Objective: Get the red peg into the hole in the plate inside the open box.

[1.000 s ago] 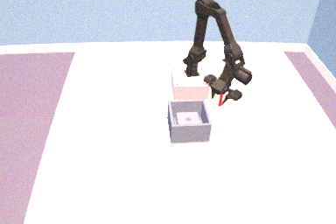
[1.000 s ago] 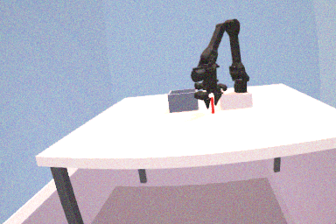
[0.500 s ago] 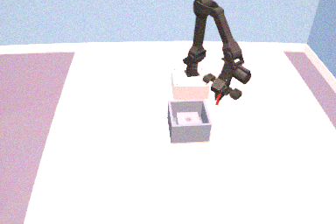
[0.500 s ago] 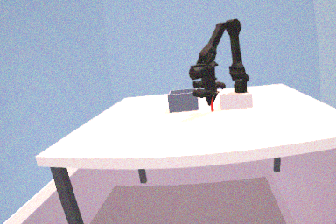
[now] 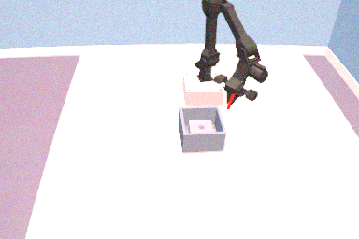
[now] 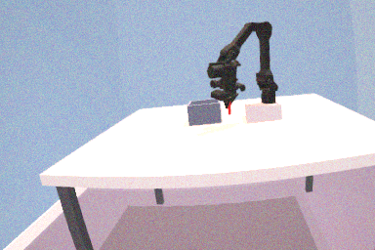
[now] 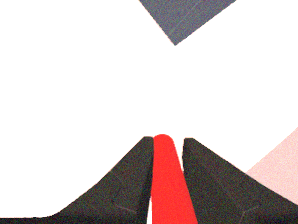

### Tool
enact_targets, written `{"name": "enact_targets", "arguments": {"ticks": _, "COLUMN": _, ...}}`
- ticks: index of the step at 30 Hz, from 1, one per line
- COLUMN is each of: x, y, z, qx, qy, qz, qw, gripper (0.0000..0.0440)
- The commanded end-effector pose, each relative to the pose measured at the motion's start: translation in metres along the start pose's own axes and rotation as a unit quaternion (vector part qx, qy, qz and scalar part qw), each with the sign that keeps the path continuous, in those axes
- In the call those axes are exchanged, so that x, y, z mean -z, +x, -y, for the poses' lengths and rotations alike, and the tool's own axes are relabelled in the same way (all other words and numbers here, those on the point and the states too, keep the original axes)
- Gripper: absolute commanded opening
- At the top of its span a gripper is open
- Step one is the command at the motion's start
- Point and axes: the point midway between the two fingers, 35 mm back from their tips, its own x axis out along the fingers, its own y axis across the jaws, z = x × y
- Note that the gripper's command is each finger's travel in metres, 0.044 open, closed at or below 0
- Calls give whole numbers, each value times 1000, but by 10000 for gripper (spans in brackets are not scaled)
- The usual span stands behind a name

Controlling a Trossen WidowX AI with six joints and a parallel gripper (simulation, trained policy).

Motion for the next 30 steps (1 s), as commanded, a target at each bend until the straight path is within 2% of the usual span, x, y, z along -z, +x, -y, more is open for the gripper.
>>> {"name": "enact_targets", "arguments": {"ticks": 1, "x": -11, "y": -8, "z": -2, "qx": -3, "qy": -5, "qz": 12, "qw": 1000, "gripper": 0}}
{"name": "enact_targets", "arguments": {"ticks": 17, "x": -71, "y": -29, "z": -4, "qx": -5, "qy": 1, "qz": 39, "qw": 999, "gripper": 0}}
{"name": "enact_targets", "arguments": {"ticks": 30, "x": -123, "y": -27, "z": 7, "qx": -1, "qy": 33, "qz": 31, "qw": 999, "gripper": 0}}
